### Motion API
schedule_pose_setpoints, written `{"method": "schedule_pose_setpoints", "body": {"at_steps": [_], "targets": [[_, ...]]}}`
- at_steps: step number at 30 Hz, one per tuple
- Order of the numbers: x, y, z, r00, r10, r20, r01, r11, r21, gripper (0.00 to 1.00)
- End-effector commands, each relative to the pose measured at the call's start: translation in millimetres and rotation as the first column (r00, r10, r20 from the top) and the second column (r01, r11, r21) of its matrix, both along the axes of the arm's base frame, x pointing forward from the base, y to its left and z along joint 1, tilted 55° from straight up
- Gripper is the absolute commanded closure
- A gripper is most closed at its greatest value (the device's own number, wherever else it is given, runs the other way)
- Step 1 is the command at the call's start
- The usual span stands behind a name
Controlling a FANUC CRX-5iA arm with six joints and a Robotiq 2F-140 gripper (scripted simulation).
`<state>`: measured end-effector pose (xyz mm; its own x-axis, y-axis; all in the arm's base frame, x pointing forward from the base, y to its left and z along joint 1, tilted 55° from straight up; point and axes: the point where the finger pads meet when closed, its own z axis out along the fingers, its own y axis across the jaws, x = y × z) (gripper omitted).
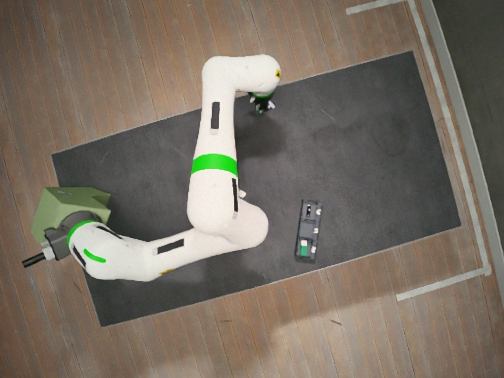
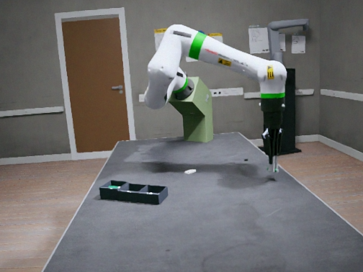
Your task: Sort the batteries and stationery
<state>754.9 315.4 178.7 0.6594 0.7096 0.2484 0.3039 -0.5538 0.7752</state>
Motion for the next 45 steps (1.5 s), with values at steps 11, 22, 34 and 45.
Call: {"method": "schedule_pose_setpoints", "body": {"at_steps": [11, 22, 34, 45], "targets": [[-15.9, 10.3, 13.5, 1.0, 0.0, 0.0, 0.0, 1.0, 0.0, 0.85], [-20.4, 13.1, 17.3, 1.0, 0.0, 0.0, 0.0, 1.0, 0.0, 0.85], [-21.4, -21.0, 41.7, 1.0, 0.0, 0.0, 0.0, 1.0, 0.0, 0.85], [-23.0, -74.7, 80.1, 1.0, 0.0, 0.0, 0.0, 1.0, 0.0, 0.85]]}}
